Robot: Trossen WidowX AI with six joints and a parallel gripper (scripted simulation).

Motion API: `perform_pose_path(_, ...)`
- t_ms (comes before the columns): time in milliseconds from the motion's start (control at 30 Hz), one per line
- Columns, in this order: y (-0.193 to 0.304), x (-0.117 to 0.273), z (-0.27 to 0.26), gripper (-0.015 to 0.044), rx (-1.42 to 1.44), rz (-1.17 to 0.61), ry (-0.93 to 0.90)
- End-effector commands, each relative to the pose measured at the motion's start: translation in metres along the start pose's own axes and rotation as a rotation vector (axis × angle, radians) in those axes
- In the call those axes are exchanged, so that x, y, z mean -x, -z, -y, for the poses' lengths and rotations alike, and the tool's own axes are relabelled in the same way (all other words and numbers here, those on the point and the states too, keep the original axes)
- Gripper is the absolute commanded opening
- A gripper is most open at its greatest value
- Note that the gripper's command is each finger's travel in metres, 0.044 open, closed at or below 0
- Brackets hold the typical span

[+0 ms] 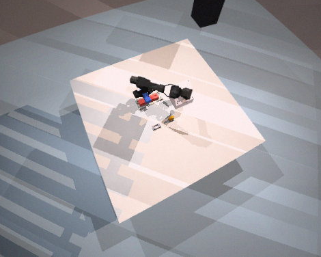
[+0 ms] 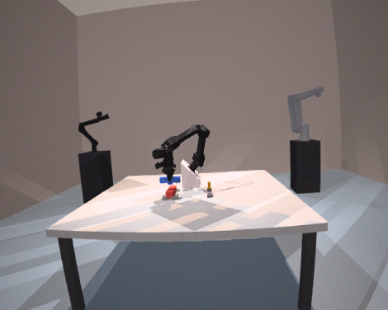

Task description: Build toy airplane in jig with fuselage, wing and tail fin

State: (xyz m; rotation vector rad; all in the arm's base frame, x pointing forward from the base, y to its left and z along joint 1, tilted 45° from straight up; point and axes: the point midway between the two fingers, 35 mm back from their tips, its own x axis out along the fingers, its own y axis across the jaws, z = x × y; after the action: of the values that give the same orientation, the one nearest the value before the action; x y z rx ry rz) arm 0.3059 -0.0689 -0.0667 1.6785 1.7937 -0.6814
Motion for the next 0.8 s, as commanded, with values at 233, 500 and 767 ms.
perform_pose_path(233, -0.002, 0.001, 0.001, 0.0195, -0.007, 0.004, 0.0)
perform_pose_path(500, -0.003, -0.006, 0.001, 0.0195, -0.007, 0.004, 0.0)
perform_pose_path(767, -0.003, -0.019, 0.0, 0.0195, -0.007, 0.004, -0.001)
